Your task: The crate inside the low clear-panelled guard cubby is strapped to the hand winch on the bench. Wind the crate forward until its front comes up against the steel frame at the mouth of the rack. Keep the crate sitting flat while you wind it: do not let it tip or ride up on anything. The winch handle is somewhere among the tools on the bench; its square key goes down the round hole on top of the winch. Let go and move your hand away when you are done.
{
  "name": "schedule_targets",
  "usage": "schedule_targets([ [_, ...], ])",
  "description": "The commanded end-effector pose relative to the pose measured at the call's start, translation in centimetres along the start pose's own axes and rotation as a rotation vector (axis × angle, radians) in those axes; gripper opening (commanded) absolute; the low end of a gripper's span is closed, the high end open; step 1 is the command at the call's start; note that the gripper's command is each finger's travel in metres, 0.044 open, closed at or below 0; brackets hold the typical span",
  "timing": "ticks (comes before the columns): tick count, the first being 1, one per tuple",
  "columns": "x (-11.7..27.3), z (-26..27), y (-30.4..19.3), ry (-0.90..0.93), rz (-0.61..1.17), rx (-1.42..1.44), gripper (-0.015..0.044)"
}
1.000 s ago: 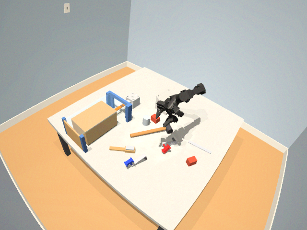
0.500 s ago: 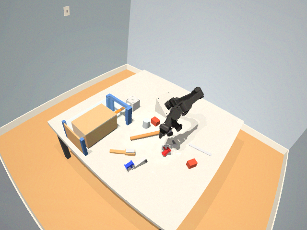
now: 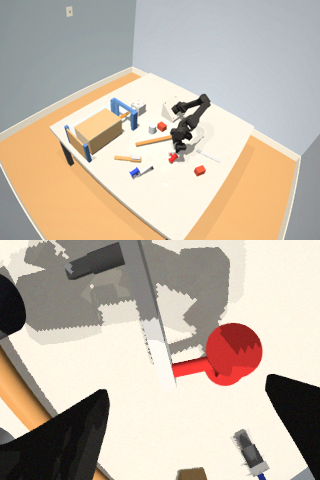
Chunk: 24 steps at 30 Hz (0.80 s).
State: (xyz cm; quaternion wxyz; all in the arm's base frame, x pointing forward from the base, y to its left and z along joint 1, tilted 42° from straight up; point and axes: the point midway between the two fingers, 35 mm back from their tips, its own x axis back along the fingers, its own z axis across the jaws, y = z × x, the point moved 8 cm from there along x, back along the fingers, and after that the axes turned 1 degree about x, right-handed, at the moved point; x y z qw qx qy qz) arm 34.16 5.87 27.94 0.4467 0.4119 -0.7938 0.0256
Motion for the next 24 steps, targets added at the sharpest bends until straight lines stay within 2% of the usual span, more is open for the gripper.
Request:
schedule_targets([
  [1, -1.6, 0.0, 1.2, 0.075, -0.116, 0.185, 0.0440],
  [11, -1.8, 0.0, 1.3, 0.075, -0.116, 0.185, 0.0440],
  [24, -5.9, 0.9, 2.1, 0.074, -0.117, 0.184, 0.0440],
])
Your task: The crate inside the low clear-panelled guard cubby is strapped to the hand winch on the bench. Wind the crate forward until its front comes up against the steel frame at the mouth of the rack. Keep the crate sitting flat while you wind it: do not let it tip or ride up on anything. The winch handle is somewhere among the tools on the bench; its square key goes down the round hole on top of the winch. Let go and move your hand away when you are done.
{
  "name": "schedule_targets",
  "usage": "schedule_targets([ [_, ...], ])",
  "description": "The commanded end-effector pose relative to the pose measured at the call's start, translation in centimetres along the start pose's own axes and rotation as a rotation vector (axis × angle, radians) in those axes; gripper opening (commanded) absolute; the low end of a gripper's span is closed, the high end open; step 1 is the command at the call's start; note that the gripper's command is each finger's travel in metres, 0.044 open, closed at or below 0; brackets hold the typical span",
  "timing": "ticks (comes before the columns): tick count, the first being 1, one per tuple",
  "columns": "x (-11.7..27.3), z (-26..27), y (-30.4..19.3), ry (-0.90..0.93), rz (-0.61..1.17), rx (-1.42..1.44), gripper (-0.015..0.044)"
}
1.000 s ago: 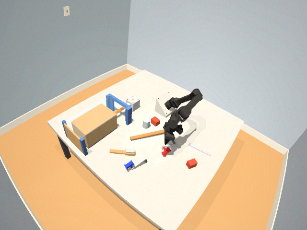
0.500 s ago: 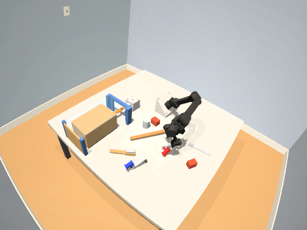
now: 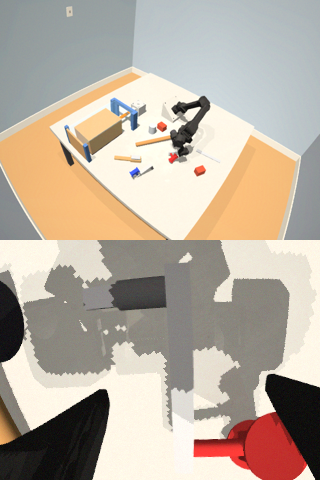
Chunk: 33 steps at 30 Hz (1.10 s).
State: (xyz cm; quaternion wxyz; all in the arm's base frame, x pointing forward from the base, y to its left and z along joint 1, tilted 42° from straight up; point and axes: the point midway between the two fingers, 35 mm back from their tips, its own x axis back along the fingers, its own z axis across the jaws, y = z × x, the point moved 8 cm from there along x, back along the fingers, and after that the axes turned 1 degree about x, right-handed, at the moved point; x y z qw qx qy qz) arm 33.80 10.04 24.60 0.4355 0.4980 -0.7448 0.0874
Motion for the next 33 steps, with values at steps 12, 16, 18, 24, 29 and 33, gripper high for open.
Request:
schedule_targets([
  [12, -2.3, 0.2, 0.1, 0.001, 0.004, -0.003, 0.0440],
  [16, -2.5, 0.2, 0.1, 0.001, 0.004, -0.003, 0.0440],
  [18, -2.1, 0.1, 0.3, -0.004, 0.001, 0.003, 0.0427],
  [24, -2.1, 0.1, 0.3, -0.004, 0.001, 0.003, 0.0387],
  [29, -2.1, 0.1, 0.3, -0.004, 0.001, 0.003, 0.0353],
  [33, -2.1, 0.1, 0.3, -0.004, 0.001, 0.003, 0.0327],
])
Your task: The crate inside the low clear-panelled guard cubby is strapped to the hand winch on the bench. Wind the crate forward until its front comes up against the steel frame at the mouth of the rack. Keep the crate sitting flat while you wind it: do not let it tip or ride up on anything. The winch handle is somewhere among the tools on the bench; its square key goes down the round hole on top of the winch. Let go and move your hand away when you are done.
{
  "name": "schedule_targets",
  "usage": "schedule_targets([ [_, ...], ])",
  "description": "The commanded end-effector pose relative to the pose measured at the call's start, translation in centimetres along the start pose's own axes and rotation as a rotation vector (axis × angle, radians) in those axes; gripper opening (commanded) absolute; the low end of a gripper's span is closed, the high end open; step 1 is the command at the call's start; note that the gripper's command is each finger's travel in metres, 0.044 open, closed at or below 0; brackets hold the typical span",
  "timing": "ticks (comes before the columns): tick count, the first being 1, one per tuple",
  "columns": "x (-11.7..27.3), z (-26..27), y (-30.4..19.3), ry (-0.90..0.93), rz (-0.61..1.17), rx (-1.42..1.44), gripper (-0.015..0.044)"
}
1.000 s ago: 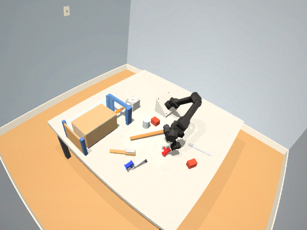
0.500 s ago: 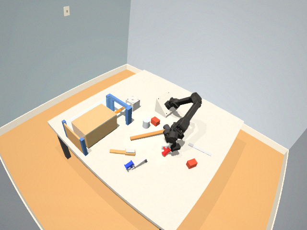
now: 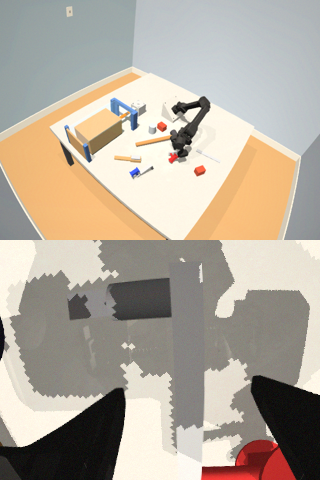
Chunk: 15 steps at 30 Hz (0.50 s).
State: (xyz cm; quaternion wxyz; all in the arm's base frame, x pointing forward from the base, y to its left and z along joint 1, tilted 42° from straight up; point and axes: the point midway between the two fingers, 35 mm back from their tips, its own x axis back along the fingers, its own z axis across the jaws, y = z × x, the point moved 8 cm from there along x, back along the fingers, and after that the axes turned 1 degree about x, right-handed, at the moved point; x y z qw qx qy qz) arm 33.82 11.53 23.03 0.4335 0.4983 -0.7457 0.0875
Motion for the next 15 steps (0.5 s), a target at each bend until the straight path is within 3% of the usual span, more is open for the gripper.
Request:
schedule_targets([
  [1, 0.04, -0.03, 0.02, 0.000, 0.000, 0.001, 0.0320],
  [15, 0.04, -0.03, 0.02, 0.000, 0.000, 0.001, 0.0227],
])
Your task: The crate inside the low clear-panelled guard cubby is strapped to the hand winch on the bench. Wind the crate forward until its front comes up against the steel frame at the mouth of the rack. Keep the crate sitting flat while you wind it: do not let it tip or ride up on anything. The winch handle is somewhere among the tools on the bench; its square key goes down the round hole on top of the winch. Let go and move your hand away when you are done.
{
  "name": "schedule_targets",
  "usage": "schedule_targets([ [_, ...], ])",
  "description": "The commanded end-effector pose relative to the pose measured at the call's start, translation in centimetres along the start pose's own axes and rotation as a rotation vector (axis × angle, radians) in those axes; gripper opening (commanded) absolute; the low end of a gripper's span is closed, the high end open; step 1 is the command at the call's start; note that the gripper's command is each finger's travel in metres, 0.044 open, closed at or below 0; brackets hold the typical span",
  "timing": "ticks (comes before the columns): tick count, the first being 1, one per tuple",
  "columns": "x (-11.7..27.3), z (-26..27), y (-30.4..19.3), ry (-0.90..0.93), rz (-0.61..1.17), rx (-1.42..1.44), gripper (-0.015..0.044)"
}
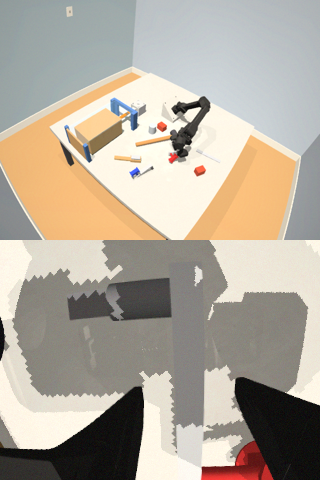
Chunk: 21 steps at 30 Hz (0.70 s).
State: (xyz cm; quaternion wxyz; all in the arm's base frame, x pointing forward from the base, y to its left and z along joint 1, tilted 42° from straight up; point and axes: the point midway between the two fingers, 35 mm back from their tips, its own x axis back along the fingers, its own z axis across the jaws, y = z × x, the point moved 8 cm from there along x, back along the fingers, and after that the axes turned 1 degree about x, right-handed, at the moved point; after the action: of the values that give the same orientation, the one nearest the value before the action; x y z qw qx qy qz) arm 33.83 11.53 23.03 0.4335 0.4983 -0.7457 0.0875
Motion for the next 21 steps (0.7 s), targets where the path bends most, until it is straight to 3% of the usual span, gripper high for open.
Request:
schedule_targets([
  [1, 0.04, -0.02, 0.02, 0.000, 0.000, 0.001, 0.0220],
  [21, 0.04, -0.02, 0.02, 0.000, 0.000, 0.001, 0.0087],
])
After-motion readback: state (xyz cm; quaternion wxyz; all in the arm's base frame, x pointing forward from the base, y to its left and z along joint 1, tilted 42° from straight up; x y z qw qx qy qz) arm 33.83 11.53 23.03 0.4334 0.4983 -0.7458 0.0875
